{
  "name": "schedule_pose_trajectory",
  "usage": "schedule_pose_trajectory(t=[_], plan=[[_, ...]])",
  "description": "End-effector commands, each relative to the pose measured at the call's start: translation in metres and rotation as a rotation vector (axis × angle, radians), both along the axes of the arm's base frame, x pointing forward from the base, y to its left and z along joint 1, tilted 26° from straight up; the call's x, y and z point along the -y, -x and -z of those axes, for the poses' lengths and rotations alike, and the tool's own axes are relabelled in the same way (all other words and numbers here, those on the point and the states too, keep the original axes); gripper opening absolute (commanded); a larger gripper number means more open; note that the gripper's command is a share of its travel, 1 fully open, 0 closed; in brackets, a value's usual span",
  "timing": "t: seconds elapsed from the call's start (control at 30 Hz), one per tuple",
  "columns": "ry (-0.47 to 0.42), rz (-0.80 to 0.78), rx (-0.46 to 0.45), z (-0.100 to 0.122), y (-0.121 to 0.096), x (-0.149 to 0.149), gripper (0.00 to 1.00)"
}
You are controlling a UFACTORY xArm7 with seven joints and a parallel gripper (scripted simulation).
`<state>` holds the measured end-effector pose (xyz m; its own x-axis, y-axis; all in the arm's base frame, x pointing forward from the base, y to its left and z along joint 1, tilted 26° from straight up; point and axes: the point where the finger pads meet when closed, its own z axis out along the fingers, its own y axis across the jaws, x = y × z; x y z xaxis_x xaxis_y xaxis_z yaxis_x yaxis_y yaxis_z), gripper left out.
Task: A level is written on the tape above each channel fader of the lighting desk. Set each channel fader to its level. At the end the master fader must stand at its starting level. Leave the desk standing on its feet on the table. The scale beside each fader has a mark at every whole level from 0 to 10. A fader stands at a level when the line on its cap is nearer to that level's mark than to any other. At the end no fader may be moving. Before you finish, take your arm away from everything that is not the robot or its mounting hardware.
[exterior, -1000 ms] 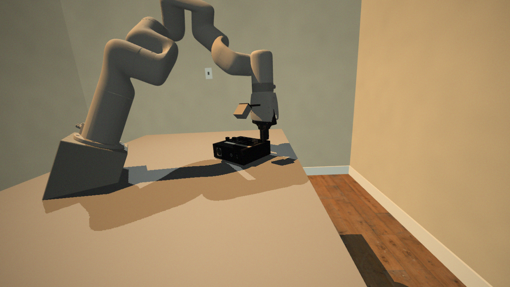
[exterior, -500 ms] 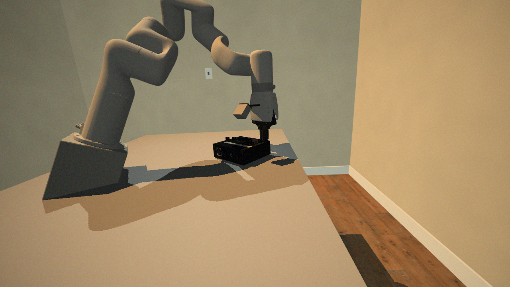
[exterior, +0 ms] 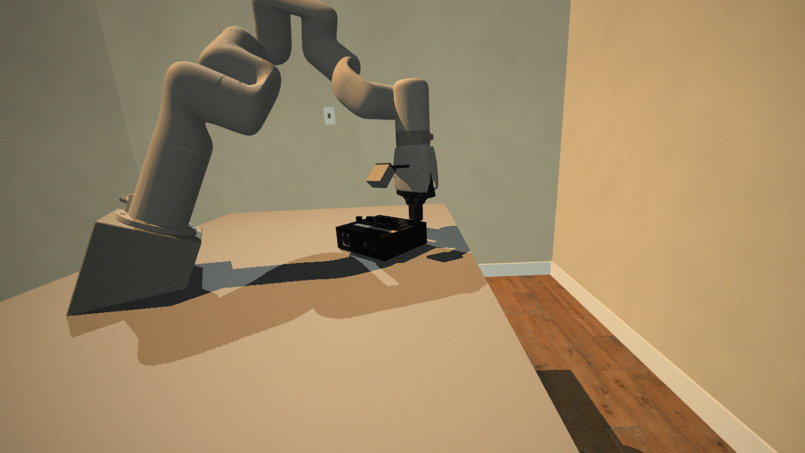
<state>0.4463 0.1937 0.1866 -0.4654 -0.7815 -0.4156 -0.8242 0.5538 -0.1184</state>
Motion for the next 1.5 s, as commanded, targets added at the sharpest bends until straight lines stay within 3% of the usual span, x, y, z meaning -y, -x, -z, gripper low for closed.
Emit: schedule_pose_trajectory(t=[0.0, 1.47], plan=[[-0.001, 0.001, 0.003, -0.001, -0.001, 0.001, 0.0], [-0.001, 0.001, 0.003, 0.008, 0.01, 0.019, 0.0]])
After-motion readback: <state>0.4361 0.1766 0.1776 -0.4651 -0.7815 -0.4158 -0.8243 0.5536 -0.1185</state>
